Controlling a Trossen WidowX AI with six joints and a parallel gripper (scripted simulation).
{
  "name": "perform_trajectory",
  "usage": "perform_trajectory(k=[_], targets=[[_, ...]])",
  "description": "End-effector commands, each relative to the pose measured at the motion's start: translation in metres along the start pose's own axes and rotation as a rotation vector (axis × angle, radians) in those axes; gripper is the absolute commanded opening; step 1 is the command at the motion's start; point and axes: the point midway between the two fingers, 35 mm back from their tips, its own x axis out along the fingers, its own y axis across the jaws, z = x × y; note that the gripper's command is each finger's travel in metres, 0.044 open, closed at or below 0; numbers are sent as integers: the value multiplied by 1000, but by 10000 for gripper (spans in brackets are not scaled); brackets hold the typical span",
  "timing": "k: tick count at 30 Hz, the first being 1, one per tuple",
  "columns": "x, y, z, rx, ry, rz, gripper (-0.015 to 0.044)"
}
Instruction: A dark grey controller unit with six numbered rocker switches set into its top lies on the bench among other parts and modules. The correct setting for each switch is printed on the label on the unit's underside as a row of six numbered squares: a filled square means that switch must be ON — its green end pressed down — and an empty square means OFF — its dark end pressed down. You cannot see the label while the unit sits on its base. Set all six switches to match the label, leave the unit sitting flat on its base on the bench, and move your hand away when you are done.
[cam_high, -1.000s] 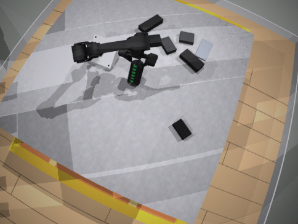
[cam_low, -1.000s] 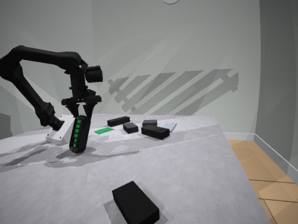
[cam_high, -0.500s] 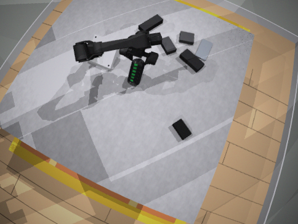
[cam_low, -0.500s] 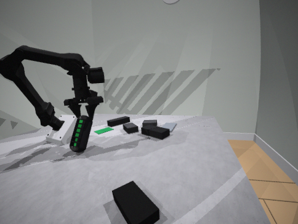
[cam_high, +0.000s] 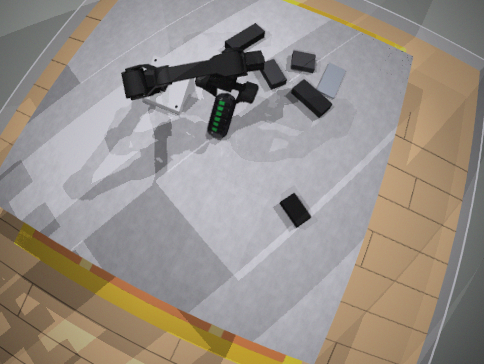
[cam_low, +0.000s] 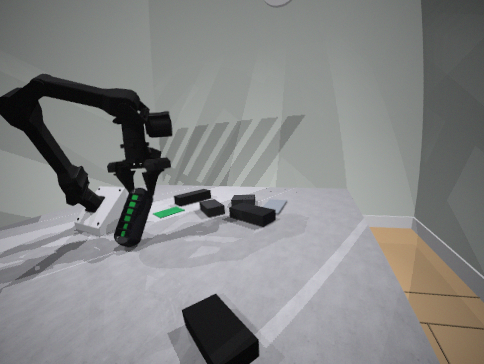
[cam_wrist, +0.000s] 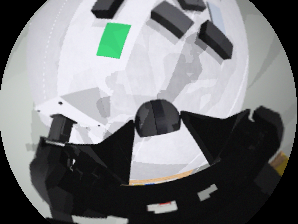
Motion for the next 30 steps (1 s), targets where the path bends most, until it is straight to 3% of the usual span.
perform_trajectory(k=[1,30], targets=[[2,1,6,3,-8,6,335],[12,1,26,3,-8,6,335]])
